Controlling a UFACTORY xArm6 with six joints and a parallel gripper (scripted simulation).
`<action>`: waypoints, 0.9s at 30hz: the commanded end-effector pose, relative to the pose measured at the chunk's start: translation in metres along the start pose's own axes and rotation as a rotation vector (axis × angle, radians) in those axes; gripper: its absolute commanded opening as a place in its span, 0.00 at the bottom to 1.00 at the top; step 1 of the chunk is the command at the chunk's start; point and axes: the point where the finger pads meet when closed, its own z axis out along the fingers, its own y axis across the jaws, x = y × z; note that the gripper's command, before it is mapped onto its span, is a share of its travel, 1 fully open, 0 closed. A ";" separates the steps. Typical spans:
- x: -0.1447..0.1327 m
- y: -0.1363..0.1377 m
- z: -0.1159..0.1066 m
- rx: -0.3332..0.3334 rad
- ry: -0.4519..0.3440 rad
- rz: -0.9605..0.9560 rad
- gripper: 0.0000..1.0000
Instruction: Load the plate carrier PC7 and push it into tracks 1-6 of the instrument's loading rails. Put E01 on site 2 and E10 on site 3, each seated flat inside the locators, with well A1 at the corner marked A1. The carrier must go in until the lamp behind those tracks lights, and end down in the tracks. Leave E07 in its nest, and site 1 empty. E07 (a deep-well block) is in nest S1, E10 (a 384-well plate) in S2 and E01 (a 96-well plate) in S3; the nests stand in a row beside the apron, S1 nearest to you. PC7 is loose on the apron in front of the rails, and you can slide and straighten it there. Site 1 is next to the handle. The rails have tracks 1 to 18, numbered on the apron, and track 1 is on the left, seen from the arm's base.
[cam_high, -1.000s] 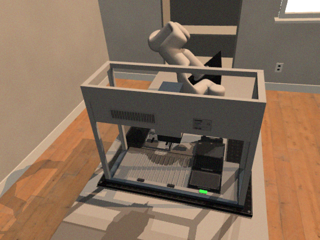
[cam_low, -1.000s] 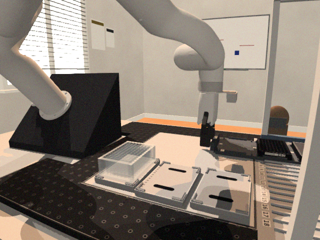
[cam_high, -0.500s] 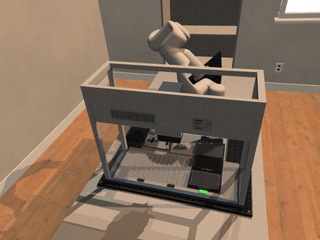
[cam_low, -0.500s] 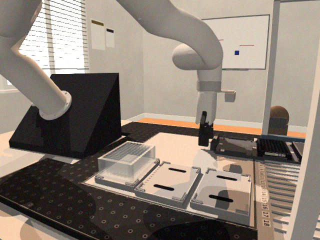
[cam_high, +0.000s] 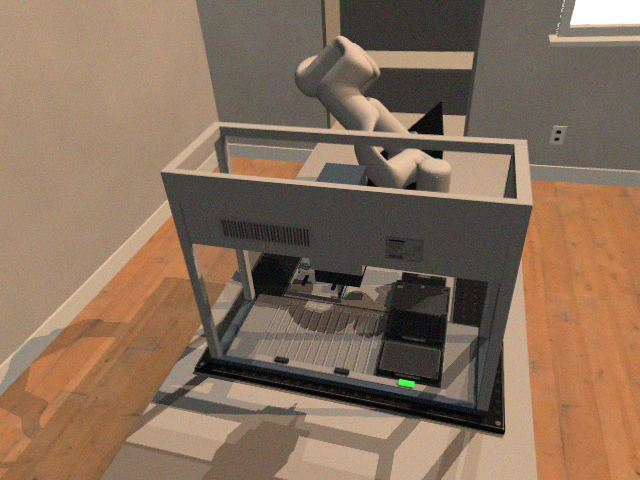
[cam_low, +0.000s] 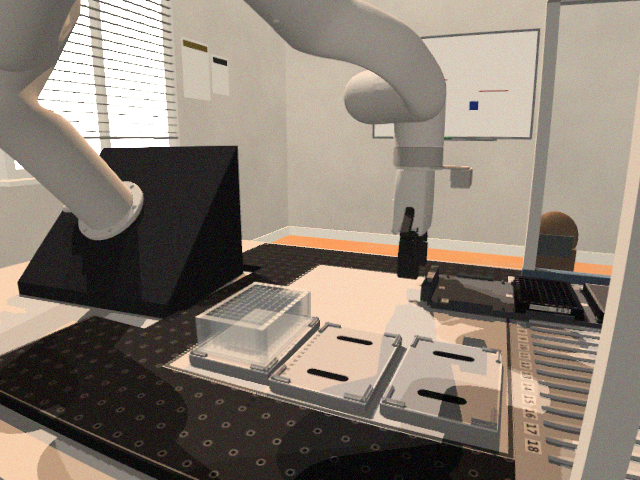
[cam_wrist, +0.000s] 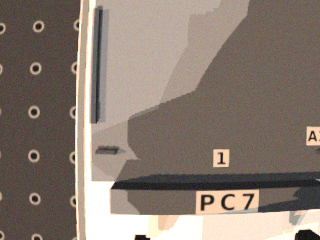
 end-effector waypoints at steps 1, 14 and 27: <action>0.001 0.000 -0.005 0.002 0.004 0.001 0.82; 0.001 0.000 -0.027 0.002 0.004 0.001 0.82; 0.001 0.000 -0.045 0.002 0.004 0.001 0.82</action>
